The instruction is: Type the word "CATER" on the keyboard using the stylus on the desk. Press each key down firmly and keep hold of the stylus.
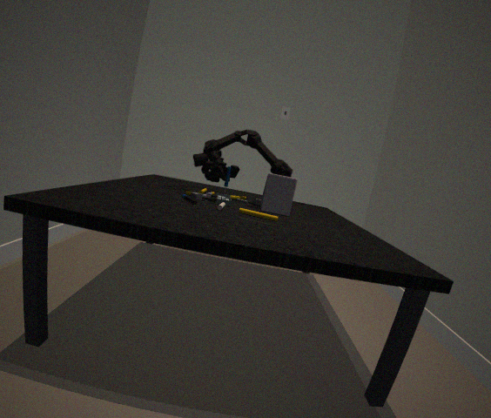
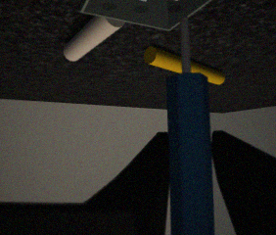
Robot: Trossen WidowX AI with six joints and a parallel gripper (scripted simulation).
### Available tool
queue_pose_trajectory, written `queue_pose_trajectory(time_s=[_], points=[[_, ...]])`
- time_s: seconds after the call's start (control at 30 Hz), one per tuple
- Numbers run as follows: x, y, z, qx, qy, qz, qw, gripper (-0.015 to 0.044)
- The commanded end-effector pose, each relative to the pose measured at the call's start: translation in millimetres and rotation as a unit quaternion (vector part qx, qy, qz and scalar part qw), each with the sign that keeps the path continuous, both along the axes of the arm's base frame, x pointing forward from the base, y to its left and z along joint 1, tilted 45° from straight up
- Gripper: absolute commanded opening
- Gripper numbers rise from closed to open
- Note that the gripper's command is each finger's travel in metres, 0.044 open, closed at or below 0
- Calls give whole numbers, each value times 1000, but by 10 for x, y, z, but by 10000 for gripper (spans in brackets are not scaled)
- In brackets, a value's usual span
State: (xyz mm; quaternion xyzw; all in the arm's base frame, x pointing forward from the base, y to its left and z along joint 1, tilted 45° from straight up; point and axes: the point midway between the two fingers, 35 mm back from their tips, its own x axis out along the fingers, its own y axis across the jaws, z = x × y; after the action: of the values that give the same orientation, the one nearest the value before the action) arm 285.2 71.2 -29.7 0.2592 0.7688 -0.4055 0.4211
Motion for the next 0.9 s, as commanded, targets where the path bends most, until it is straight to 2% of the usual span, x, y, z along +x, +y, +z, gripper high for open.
queue_pose_trajectory(time_s=[0.0, 0.2, 0.7, 0.8, 0.87], points=[[-2, 25, -54, 0, 1, -5, 1000, 0], [22, -108, -180, 0, 1, -5, 1000, 0], [22, -108, -180, 0, 1, -5, 1000, 0], [16, -116, -190, 0, 1, -5, 1000, 79], [16, -123, -196, 0, 1, -5, 1000, 81]])
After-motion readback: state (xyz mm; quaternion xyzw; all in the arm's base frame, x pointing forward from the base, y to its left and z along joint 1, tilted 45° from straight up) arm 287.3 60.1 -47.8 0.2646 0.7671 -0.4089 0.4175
